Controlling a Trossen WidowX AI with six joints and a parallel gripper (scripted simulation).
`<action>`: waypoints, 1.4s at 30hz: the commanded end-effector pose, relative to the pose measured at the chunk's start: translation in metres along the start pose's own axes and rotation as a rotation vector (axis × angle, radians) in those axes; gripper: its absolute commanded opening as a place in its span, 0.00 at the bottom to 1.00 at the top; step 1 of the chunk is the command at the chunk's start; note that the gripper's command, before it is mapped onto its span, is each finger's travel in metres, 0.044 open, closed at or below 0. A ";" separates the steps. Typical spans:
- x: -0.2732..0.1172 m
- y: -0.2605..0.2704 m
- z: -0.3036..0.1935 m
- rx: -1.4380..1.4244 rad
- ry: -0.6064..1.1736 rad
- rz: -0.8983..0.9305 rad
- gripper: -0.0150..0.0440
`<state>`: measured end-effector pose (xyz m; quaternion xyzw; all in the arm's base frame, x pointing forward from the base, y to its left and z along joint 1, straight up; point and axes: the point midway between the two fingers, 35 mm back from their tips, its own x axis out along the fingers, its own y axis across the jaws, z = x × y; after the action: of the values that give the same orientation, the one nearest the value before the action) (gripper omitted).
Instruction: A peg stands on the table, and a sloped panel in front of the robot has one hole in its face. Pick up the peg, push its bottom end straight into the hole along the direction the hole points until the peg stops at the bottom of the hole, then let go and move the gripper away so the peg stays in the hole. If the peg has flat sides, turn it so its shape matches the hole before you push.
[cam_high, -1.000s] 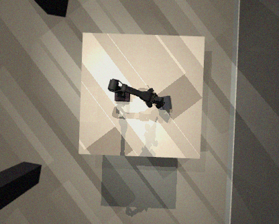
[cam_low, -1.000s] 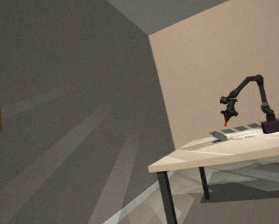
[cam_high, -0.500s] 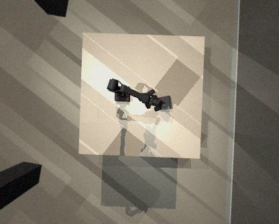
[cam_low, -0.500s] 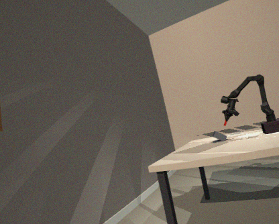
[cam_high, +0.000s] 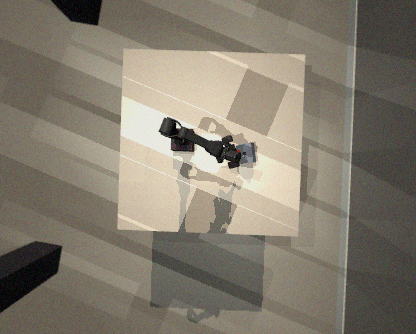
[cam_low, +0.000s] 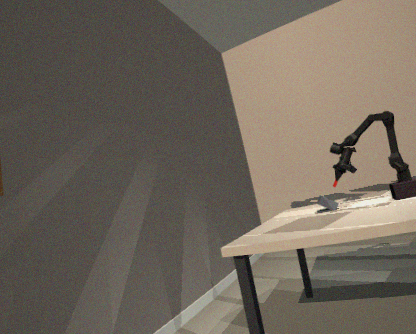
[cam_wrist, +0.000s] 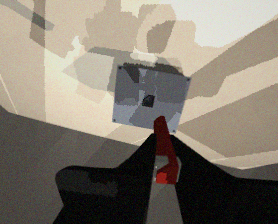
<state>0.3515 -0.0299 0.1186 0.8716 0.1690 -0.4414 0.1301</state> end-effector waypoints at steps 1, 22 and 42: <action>0.007 0.001 0.003 0.028 -0.003 -0.005 0.25; 0.039 0.010 0.004 0.109 0.014 0.011 0.25; 0.051 0.012 0.006 0.137 0.023 0.016 0.25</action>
<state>0.3811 -0.0339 0.0782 0.8862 0.1352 -0.4368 0.0743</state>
